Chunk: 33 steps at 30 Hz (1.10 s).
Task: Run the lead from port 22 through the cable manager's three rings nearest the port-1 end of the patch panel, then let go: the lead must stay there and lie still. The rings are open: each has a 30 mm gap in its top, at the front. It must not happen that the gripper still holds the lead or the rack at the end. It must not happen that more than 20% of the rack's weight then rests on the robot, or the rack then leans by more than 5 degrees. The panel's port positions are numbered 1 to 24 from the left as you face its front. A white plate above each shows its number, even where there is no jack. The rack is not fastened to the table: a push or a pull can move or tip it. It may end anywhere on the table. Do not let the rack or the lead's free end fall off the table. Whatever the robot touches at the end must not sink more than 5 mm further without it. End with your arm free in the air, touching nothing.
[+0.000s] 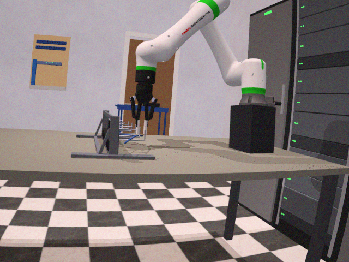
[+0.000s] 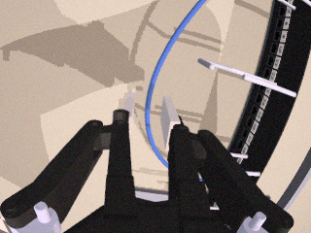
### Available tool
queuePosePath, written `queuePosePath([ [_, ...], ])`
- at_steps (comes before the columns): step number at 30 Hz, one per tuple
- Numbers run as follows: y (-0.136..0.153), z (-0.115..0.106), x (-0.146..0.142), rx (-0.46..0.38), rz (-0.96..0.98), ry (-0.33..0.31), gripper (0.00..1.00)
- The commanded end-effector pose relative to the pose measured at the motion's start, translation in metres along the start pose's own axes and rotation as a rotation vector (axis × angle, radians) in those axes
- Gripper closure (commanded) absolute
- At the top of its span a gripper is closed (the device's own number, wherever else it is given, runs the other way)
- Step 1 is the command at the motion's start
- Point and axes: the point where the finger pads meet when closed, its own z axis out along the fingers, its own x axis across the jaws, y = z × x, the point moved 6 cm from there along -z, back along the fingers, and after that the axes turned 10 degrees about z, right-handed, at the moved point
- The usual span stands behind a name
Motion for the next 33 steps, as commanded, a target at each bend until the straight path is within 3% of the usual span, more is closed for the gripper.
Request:
queuePosePath([
  [1, 0.0, 0.0, 0.0, 0.0, 0.0, 0.0, 0.8],
  [33, 0.0, 0.01, 0.0, 0.0, 0.0, 0.0, 0.8],
])
